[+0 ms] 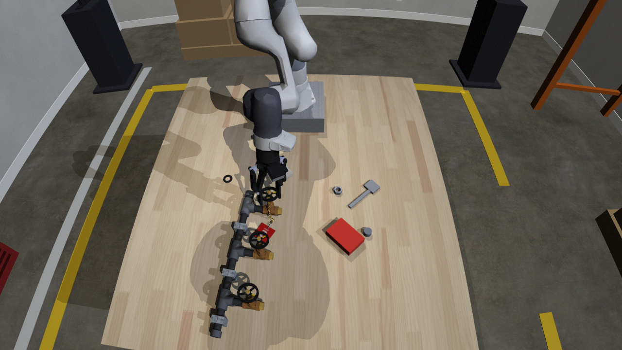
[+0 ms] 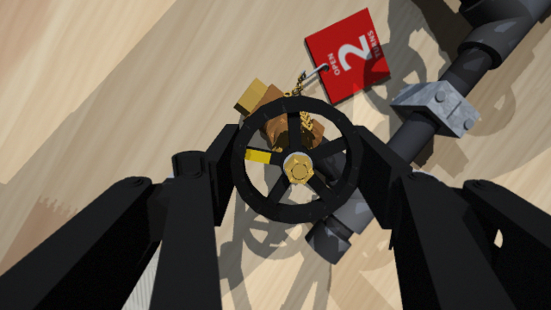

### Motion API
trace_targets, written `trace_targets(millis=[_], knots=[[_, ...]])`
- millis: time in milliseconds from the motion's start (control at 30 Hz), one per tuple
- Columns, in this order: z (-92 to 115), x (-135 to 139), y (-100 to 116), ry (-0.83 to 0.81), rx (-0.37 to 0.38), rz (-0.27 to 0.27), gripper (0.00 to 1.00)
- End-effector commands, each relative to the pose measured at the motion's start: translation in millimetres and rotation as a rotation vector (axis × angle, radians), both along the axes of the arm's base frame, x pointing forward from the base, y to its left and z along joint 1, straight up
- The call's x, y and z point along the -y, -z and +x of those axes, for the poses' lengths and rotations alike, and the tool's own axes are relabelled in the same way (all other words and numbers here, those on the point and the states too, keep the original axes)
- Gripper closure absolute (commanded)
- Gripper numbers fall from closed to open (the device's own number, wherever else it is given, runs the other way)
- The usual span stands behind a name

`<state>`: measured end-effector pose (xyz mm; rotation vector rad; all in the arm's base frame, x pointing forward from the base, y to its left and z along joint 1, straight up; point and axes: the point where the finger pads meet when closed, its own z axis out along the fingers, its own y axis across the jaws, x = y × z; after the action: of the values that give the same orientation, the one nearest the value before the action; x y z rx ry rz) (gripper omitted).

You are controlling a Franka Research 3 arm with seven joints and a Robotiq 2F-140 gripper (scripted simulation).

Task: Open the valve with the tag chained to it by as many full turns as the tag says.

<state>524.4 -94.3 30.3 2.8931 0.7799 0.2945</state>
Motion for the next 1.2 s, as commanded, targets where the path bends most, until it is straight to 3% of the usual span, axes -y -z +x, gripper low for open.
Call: trace_targets(millis=[0, 633, 667, 1167], knots=[[0.6, -0.6, -0.5, -0.128, -0.051, 0.018, 0.90], [0.6, -0.6, -0.5, -0.128, -0.051, 0.018, 0.90], [0.6, -0.6, -0.5, -0.128, -0.051, 0.018, 0.00], [0.6, -0.6, -0.5, -0.128, -0.051, 0.018, 0.00]])
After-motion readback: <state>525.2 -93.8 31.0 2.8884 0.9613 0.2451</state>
